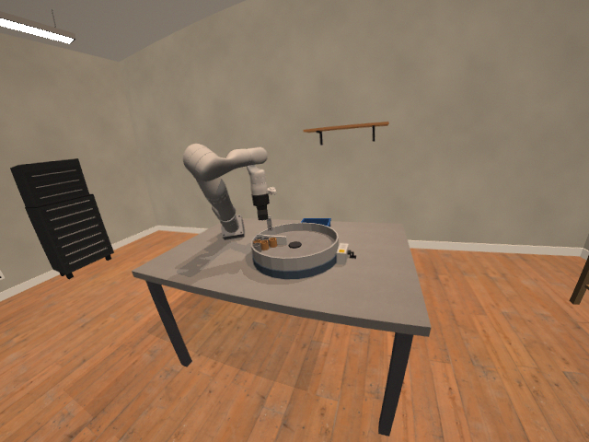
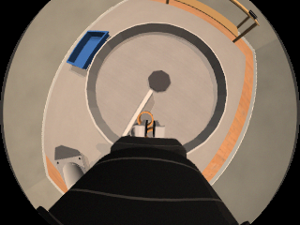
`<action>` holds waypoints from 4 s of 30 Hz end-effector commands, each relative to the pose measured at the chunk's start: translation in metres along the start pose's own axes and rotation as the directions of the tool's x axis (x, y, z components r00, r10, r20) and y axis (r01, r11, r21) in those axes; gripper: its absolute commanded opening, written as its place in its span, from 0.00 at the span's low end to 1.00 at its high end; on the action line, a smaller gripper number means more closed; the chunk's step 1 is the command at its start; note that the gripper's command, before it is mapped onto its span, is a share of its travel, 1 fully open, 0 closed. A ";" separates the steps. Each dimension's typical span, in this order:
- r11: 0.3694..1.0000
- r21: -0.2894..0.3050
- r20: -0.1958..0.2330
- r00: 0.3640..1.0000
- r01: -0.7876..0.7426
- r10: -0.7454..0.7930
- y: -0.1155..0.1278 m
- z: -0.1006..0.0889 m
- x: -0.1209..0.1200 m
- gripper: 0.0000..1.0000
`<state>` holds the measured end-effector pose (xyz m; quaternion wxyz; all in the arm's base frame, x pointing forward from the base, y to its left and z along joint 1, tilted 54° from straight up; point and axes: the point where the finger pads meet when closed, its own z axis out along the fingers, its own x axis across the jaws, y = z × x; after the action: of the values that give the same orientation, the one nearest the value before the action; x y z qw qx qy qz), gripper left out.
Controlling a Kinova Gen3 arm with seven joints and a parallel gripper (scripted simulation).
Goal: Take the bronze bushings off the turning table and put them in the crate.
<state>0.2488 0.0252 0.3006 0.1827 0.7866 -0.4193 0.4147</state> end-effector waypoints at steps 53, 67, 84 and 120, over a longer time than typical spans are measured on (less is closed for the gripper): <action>0.972 0.001 0.001 0.972 -0.236 0.236 -0.002 0.005 -0.001 0.48; 0.972 0.001 0.001 0.972 -0.236 0.236 -0.002 0.005 -0.001 0.48; 0.972 0.001 0.001 0.972 -0.236 0.236 -0.002 0.005 -0.001 0.45; 0.972 0.001 0.001 0.972 -0.236 0.236 -0.002 0.008 -0.001 0.45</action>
<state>0.2533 0.0237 0.2966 0.1313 0.7316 -0.5097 0.4333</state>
